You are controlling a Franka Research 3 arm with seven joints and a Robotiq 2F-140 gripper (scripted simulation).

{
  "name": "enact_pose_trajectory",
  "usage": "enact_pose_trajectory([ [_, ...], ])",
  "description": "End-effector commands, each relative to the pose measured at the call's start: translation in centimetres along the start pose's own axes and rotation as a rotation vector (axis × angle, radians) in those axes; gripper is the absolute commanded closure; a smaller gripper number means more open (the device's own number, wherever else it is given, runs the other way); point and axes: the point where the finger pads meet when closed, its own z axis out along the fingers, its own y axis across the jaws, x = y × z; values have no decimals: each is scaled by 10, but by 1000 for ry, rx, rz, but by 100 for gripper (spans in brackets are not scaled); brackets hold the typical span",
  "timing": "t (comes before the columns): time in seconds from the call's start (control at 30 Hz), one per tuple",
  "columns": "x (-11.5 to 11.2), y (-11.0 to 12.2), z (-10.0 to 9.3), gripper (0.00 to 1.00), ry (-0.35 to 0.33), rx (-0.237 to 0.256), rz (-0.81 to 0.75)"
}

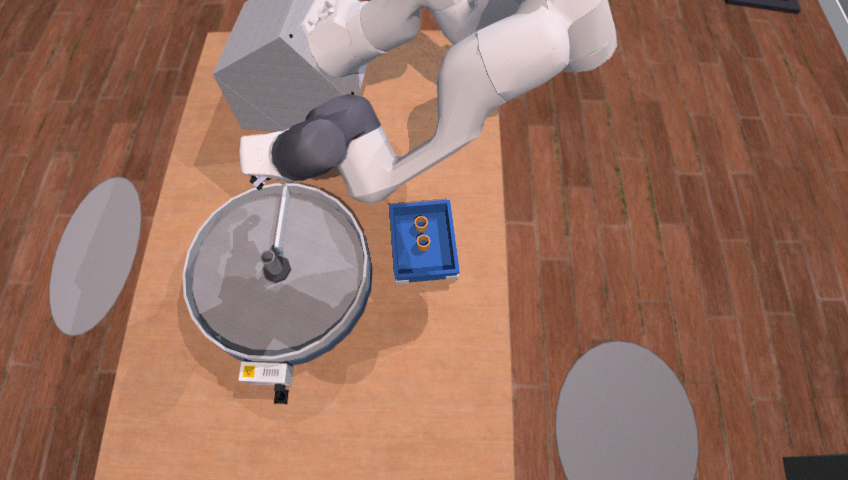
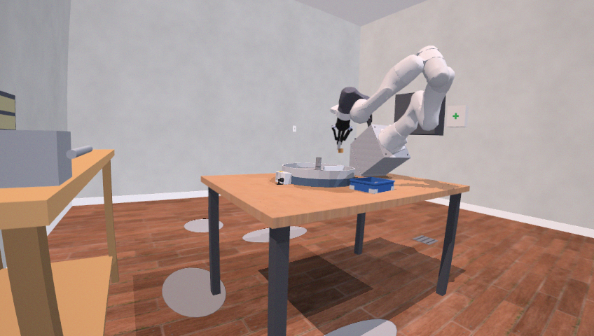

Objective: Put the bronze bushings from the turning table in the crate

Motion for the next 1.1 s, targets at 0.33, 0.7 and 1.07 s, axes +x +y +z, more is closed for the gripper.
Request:
enact_pose_trajectory([
  [0.33, 2, 1, -1, 100, 1, -2, -5],
  [0.7, 1, 1, -2, 100, 1, -2, -5],
  [1.07, -26, 9, -24, 100, 1, -2, -5],
])
